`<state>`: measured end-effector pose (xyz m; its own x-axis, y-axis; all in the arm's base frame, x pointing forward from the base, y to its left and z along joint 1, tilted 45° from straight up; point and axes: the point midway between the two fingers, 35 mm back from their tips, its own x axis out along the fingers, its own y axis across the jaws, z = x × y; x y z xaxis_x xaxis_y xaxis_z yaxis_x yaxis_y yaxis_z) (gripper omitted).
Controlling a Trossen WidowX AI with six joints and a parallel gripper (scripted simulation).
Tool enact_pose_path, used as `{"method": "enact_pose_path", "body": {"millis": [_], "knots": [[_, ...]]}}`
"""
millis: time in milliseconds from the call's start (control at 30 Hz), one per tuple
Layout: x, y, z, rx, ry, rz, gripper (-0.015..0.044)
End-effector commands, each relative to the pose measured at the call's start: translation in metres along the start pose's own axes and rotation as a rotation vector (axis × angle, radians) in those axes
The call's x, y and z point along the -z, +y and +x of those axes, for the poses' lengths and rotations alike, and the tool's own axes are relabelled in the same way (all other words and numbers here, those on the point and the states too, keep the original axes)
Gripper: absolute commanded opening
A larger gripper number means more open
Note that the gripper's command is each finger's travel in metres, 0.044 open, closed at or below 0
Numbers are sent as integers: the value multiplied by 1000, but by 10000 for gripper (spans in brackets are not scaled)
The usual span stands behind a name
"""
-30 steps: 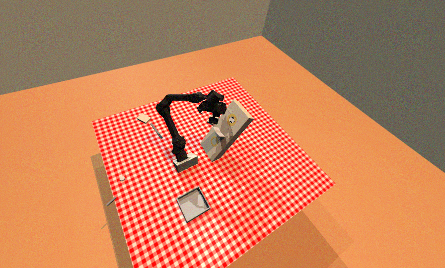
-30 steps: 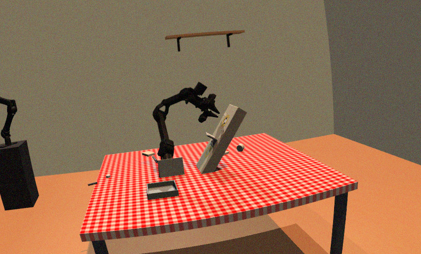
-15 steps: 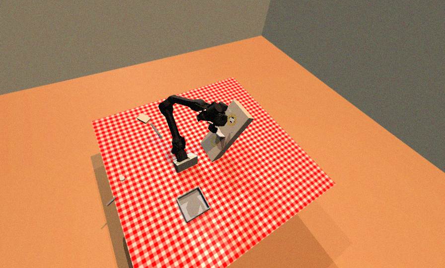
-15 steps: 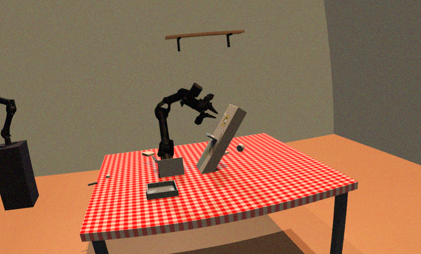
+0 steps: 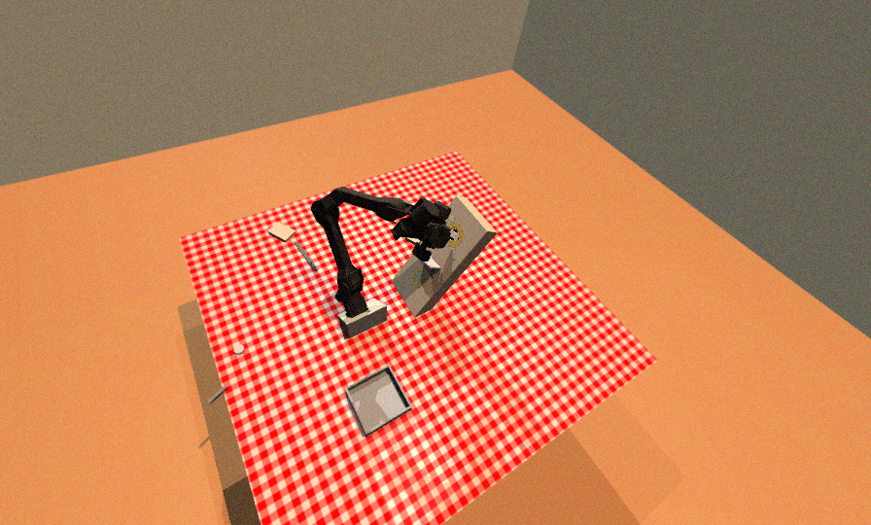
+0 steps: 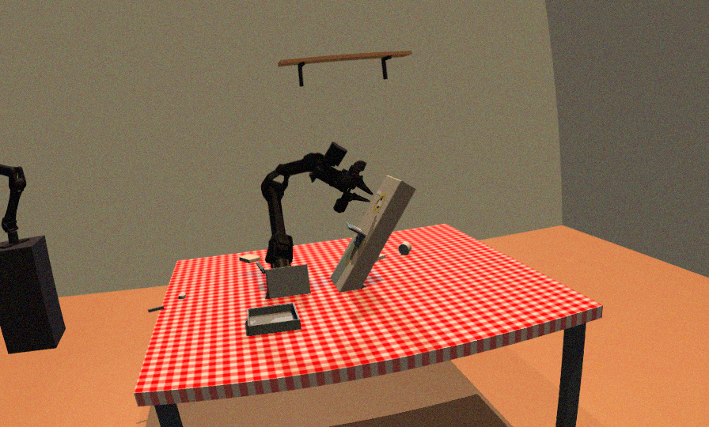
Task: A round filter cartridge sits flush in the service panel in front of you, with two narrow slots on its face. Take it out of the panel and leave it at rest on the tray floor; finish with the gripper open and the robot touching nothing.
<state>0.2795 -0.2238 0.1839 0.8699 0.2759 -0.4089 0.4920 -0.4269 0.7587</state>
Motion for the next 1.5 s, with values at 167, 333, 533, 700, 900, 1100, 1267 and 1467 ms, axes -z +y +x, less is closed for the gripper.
{"method": "enact_pose_path", "body": {"millis": [167,333,533,700,900,1100,1267,1467], "knots": [[1,-1,16,2,0,6,116],[2,-1,23,-1,1,7,116],[3,-1,30,-4,3,7,116],[3,-2,30,-4,3,7,116],[2,-2,30,-4,3,7,116],[2,-1,30,-4,3,7,116],[2,-1,30,-4,3,7,116],[2,-1,31,-4,3,7,116]]}}
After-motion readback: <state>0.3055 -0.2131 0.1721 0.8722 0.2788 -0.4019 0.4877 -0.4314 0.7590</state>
